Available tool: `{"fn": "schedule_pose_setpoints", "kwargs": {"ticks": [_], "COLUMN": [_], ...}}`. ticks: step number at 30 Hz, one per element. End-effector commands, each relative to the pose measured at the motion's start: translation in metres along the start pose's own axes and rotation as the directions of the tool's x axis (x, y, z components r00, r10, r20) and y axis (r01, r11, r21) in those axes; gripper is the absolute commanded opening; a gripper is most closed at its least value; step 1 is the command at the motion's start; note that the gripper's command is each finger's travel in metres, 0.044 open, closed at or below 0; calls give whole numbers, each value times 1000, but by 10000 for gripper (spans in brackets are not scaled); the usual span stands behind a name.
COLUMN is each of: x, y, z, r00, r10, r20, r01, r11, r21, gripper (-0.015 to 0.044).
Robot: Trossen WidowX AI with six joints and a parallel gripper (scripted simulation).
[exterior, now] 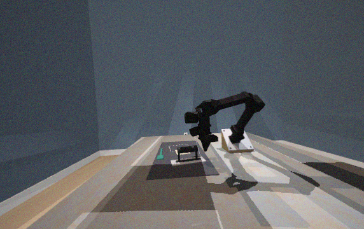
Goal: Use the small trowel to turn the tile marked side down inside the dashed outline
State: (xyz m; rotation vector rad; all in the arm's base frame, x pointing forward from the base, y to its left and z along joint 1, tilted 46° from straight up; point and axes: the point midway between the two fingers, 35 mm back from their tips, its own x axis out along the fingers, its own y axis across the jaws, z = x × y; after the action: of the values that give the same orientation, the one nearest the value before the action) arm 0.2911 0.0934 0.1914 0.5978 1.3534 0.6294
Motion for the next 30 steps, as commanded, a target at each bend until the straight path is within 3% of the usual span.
{"fn": "schedule_pose_setpoints", "kwargs": {"ticks": [1, 6, 12, 17, 22, 30], "x": [0, 0, 0, -14, -27, -25], "y": [0, 0, -1, -42, -92, -94], "z": [0, 0, 2, 41, 72, 74], "r00": [1000, 1000, 1000, 1000, 1000, 1000], "r10": [0, 0, -1, -11, -9, -9], "r20": [0, 0, 0, -3, -6, -6], "r01": [0, 0, 1, 11, 9, 9], "r11": [1000, 1000, 1000, 1000, 1000, 1000], "r21": [0, 0, 0, -3, -6, -6], "gripper": [0, 0, 153, 270, 270, 270]}}
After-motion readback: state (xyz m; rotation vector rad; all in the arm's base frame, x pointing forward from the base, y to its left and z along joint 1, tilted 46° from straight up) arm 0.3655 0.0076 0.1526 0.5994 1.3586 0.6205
